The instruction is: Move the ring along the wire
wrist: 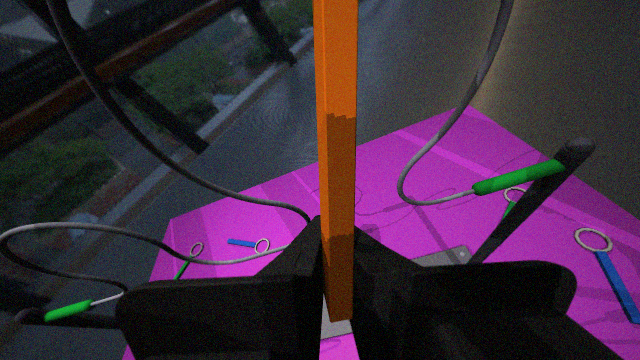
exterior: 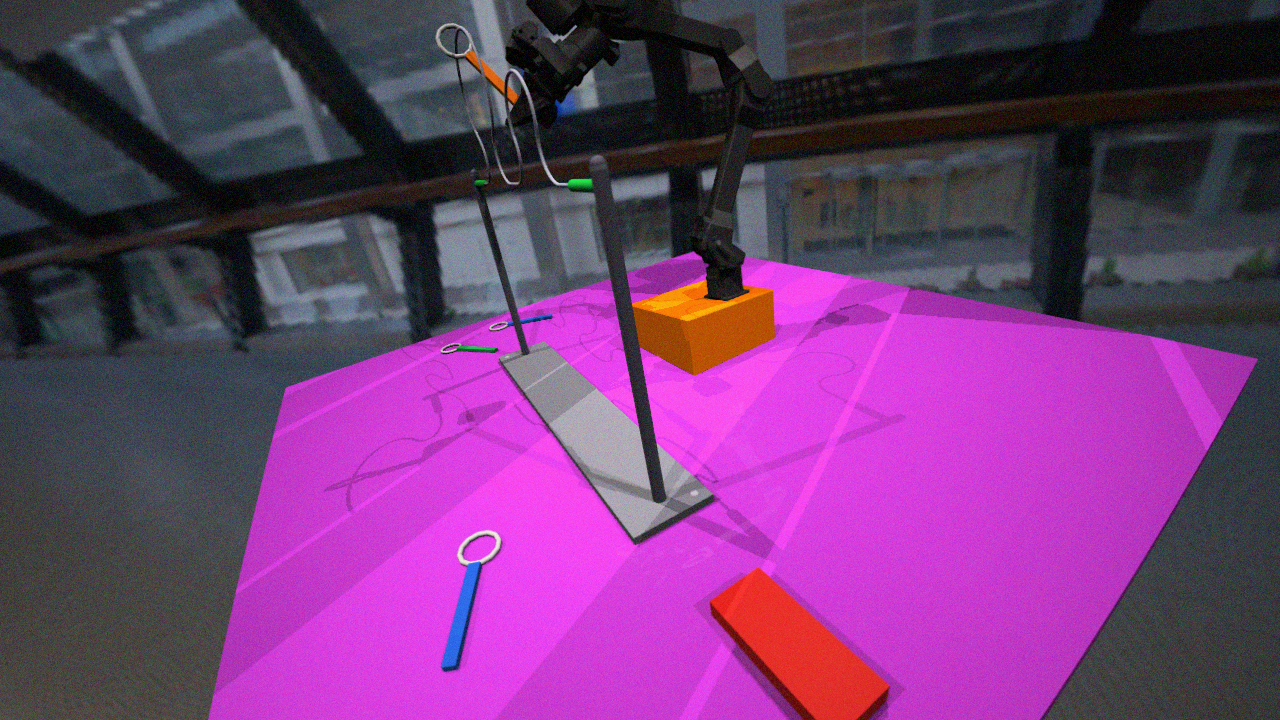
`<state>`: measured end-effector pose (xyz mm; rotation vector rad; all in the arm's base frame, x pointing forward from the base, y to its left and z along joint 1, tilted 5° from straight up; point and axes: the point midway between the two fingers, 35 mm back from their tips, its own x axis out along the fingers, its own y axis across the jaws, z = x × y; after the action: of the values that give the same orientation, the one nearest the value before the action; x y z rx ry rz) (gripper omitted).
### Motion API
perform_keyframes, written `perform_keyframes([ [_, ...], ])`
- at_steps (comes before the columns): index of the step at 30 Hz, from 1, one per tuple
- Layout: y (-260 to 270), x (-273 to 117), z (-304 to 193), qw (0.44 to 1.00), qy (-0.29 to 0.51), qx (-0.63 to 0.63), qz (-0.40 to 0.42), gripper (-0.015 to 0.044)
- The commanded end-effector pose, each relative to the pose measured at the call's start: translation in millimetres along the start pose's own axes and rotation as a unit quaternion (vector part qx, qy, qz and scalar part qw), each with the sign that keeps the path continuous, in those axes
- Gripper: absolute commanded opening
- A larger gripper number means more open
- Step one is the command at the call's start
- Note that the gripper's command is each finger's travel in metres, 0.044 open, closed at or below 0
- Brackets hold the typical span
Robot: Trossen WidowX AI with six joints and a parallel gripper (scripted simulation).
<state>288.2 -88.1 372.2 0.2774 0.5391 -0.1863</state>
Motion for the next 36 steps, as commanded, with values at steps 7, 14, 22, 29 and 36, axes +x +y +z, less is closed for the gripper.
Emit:
perform_keyframes([
  [7,-4,-1,1,0.998,-0.01,-0.054,-0.031,-0.015],
  [14,-7,-1,1,0.994,-0.016,-0.092,-0.053,-0.015],
  [22,-10,-1,2,0.988,-0.022,-0.134,-0.077,-0.015],
  [29,-13,-1,3,0.98,-0.027,-0.171,-0.099,-0.015],
  [36,-16,-1,4,0.97,-0.032,-0.207,-0.12,-0.015],
])
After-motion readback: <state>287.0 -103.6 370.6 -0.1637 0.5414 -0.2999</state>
